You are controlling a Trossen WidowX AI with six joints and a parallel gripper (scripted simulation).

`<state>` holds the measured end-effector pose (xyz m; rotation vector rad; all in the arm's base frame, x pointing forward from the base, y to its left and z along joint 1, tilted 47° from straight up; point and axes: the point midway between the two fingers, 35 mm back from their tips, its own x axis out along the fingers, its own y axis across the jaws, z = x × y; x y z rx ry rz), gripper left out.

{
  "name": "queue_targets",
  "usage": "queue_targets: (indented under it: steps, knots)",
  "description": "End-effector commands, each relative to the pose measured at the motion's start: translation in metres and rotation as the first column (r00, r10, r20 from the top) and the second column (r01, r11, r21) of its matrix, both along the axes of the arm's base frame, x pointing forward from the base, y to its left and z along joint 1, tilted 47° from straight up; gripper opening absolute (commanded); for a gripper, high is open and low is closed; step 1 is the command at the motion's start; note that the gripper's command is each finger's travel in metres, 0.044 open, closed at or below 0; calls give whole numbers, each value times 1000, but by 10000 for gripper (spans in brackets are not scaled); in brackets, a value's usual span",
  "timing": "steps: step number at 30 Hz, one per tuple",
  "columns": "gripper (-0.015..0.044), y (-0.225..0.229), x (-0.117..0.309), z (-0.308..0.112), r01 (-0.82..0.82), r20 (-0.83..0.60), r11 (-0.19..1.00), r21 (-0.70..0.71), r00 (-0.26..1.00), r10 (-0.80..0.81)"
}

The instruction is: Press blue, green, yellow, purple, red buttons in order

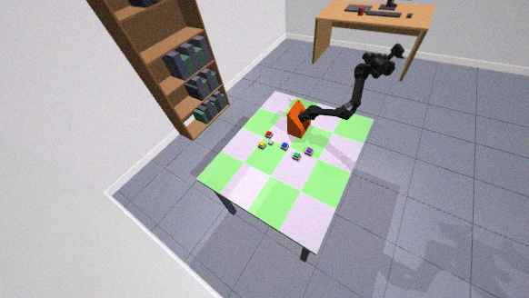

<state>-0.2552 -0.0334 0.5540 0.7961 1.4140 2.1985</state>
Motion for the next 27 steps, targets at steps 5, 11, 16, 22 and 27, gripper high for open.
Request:
queue_targets:
  steps: [5,11,16,22,27]
  knots:
    - [400,-58,-19,-13,-156,102,965,210,985,137]
    - [400,-163,-27,-50,-428,285,753,500,902,324]
    - [400,-247,-7,-95,-605,439,452,655,792,425]
    - [400,-330,42,-154,-695,599,44,717,649,469]
    - [400,-381,98,-209,-667,713,-293,685,533,454]
